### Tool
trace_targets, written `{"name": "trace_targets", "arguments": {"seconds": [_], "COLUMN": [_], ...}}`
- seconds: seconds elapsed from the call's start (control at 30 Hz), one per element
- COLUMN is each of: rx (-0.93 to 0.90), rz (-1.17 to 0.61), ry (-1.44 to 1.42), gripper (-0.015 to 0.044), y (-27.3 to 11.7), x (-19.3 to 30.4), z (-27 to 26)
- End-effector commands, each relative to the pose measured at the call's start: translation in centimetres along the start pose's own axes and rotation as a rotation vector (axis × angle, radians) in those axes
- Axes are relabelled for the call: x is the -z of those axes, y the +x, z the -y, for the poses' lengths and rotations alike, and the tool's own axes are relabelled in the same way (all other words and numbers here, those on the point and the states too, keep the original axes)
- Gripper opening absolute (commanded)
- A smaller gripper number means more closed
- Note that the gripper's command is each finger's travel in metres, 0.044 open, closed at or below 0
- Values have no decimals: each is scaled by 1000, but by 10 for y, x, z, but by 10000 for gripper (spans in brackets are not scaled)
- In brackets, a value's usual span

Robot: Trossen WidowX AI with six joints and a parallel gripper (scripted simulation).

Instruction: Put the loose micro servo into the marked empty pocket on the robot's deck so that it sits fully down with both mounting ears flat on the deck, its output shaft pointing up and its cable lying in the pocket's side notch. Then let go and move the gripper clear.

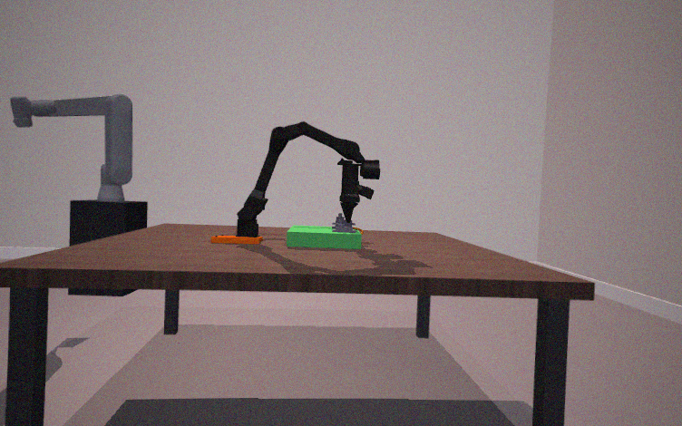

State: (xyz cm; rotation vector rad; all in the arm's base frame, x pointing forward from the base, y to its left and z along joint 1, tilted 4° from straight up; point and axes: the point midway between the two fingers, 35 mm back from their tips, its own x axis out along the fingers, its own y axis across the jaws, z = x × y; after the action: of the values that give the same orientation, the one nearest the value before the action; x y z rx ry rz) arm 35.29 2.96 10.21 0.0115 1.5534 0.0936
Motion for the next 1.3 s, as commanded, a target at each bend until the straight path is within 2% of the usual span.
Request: {"name": "trace_targets", "arguments": {"seconds": [0.0,0.93,1.17,1.27], "rx": [-3,-3,-3,-3], "rz": [-2,-2,-2,-2], "ry": [5,5,5,5], "gripper": [0,0,184,187], "y": [4,23,20,18], "x": [0,0,0,0], "z": [0,-1,0,0]}}
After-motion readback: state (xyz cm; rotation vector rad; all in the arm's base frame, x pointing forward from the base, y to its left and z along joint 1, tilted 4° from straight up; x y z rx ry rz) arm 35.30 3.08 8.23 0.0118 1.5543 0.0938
